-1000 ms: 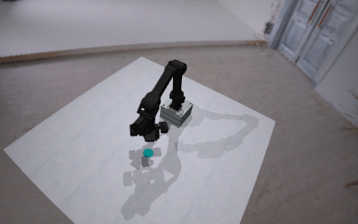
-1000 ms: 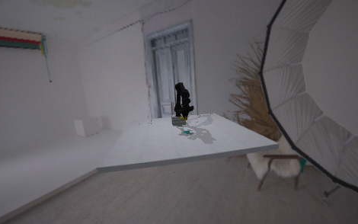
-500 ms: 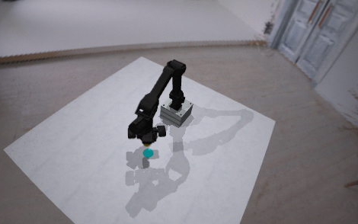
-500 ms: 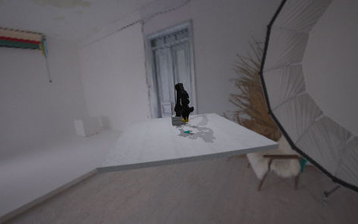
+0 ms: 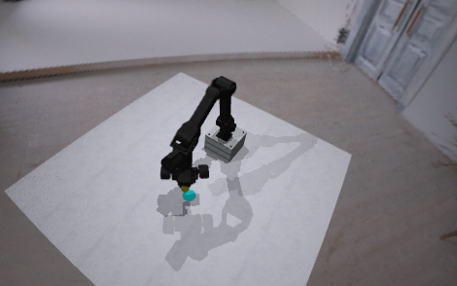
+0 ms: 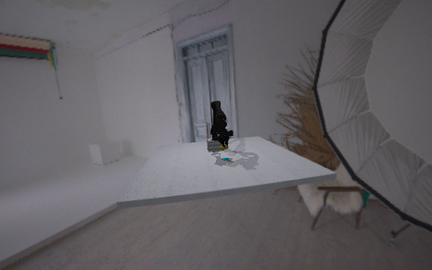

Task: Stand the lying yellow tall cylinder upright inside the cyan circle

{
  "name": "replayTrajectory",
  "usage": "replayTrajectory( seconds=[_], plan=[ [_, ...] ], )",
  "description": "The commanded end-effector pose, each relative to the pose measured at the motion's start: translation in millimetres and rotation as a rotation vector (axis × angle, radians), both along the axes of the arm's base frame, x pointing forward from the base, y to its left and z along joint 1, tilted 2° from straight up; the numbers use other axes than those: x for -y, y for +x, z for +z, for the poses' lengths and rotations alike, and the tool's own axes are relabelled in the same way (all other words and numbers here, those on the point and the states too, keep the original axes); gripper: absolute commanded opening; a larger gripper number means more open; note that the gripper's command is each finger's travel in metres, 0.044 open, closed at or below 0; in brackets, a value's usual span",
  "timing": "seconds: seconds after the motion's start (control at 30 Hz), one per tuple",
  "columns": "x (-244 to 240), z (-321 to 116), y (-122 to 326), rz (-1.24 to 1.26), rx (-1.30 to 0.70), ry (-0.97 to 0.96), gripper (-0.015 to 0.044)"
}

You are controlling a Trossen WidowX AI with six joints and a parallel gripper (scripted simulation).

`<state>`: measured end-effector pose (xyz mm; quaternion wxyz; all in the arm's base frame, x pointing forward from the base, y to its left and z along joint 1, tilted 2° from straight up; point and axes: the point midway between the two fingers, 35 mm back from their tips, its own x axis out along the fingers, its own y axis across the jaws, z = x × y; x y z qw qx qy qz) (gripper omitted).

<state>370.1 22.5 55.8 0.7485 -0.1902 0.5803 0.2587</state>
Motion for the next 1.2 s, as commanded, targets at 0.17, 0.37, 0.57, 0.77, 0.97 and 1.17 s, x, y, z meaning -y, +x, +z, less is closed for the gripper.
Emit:
replayTrajectory(
  seconds=[0.17, 0.37, 0.57, 0.77, 0.97, 1.17],
  plan=[
    [0.5, -8.4, 7.5, -0.031, 0.043, 0.050, 0.0105],
    [1.3, -12.8, 12.6, -0.049, 0.074, 0.080, 0.0105],
    [2.2, -16.8, 17.3, -0.065, 0.105, 0.110, 0.0105],
    [3.2, -20.4, 21.7, -0.080, 0.136, 0.139, 0.0105],
    [4.4, -23.6, 25.8, -0.095, 0.167, 0.169, 0.0105],
    [5.6, -26.4, 29.4, -0.107, 0.197, 0.198, 0.0105]
  ],
)
